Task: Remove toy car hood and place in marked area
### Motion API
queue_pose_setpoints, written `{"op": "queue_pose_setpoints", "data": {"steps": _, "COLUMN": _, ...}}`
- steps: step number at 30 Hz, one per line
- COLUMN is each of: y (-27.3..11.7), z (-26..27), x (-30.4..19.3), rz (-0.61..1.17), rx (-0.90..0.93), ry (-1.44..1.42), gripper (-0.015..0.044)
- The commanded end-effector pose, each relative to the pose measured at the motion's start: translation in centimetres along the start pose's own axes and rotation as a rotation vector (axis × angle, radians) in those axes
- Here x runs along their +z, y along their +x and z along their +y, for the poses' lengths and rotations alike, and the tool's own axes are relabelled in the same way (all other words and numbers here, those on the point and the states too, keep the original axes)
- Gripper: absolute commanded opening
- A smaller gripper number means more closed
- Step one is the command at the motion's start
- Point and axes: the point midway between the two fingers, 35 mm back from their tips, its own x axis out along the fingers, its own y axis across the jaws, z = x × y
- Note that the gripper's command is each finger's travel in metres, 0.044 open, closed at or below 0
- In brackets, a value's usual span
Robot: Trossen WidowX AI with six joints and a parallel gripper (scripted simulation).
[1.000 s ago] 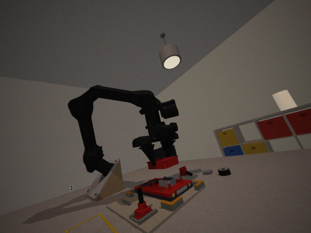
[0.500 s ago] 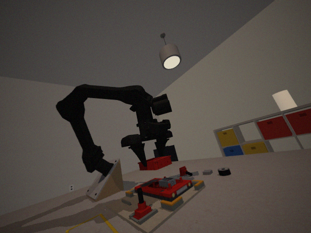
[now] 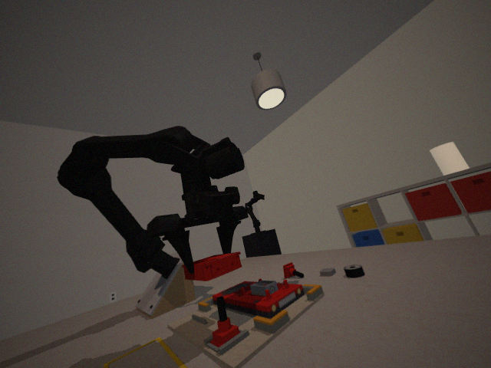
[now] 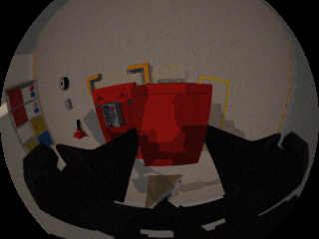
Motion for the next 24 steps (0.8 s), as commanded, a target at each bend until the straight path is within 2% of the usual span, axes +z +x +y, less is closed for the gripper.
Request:
{"op": "queue_pose_setpoints", "data": {"steps": 1, "y": -0.3, "z": -2.2, "x": -0.3, "rz": -0.007, "rx": -0.003, "ry": -0.004, "gripper": 0.0000}}
{"op": "queue_pose_setpoints", "data": {"steps": 19, "y": -0.3, "z": -10.4, "x": -3.1, "rz": -0.004, "rx": -0.021, "ry": 0.002, "gripper": 0.0000}}
{"op": "queue_pose_setpoints", "data": {"steps": 24, "y": -0.3, "z": -11.0, "x": -3.4, "rz": -0.004, "rx": -0.023, "ry": 0.002, "gripper": 0.0000}}
